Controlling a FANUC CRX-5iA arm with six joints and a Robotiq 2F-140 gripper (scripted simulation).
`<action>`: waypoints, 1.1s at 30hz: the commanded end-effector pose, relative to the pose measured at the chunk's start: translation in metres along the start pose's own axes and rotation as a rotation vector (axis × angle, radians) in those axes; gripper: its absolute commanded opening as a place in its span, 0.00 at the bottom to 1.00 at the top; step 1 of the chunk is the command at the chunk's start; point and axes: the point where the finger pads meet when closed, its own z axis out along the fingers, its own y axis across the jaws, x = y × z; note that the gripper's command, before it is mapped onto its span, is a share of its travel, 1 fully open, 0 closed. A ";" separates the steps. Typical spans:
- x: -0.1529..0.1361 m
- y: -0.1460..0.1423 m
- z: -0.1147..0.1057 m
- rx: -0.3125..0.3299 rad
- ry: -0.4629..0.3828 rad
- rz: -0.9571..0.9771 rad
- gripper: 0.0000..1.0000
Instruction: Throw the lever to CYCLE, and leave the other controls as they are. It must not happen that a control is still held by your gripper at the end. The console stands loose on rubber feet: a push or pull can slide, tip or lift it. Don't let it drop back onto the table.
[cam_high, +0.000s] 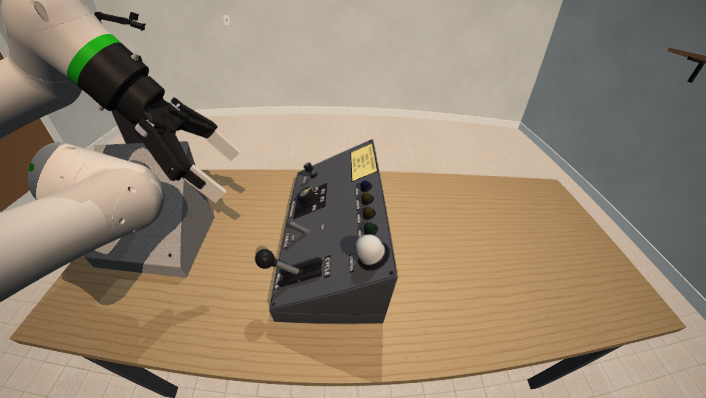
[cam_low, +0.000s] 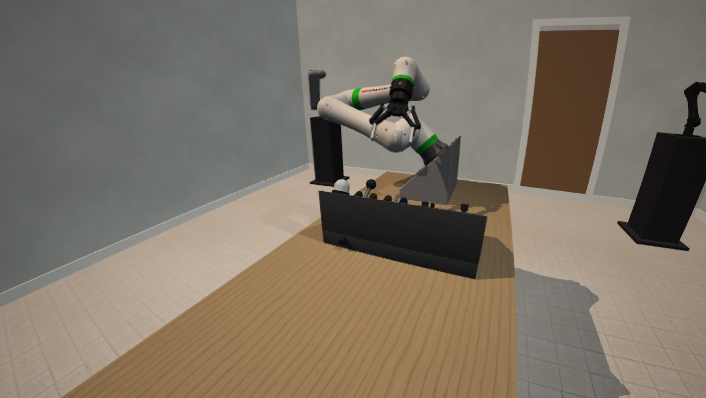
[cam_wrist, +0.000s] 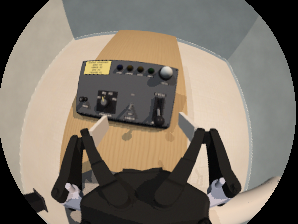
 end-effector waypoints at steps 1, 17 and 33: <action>0.000 0.000 0.000 0.001 0.001 0.000 1.00; -0.023 -0.004 0.007 0.015 -0.001 0.004 1.00; -0.034 -0.006 0.011 0.021 -0.002 0.006 1.00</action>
